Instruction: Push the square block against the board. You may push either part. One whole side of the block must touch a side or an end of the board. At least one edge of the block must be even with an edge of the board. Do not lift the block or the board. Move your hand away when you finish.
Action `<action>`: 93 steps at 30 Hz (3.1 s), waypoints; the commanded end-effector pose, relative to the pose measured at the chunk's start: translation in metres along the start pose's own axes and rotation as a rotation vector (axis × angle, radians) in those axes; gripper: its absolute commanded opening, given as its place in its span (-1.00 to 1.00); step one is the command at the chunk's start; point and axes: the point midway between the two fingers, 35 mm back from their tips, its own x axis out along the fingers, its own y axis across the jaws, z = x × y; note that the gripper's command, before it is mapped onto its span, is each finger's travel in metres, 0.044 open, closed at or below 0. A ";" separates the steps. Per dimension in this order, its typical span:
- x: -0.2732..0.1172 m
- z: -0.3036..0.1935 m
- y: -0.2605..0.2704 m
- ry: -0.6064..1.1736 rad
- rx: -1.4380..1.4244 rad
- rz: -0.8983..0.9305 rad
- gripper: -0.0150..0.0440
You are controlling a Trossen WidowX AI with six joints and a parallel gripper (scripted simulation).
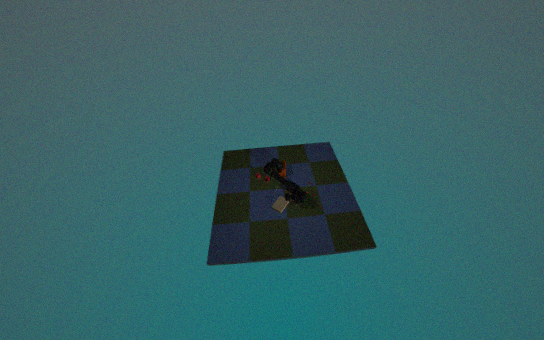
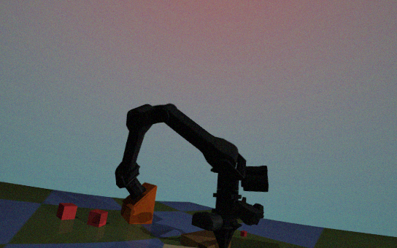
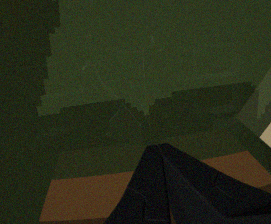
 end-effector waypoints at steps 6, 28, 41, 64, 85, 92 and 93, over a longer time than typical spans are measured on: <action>0.002 -0.009 0.001 0.012 -0.004 0.001 -0.49; 0.002 -0.009 0.001 0.012 -0.004 0.001 -0.49; 0.002 -0.009 0.001 0.012 -0.004 0.001 -0.49; 0.002 -0.009 0.001 0.012 -0.004 0.001 -0.49; 0.002 0.022 0.001 0.011 -0.003 0.001 -0.49; 0.002 0.033 0.000 0.011 -0.002 0.001 -0.49; 0.002 0.035 0.000 0.011 -0.002 0.001 -0.49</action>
